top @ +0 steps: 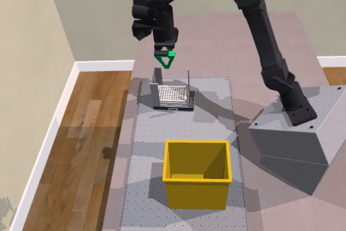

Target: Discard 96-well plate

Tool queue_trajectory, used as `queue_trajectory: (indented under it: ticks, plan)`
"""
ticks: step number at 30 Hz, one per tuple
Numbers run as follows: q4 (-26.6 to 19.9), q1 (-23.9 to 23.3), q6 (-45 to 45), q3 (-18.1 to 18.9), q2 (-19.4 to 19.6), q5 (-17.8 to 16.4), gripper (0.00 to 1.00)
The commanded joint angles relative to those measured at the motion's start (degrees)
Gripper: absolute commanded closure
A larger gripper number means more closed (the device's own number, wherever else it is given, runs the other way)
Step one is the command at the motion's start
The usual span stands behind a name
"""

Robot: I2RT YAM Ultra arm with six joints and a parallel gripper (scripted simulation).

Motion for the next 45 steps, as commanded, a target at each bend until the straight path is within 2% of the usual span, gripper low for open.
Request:
queue_trajectory:
  ticks: [1,20,45]
  plan:
    - [0.0,0.1,0.0,0.3,-1.2,-0.3,0.0]
    - [0.0,0.1,0.0,0.3,-1.2,-0.3,0.0]
    - [7.5,-1.5,-1.4,-5.5,0.2,-1.1,0.0]
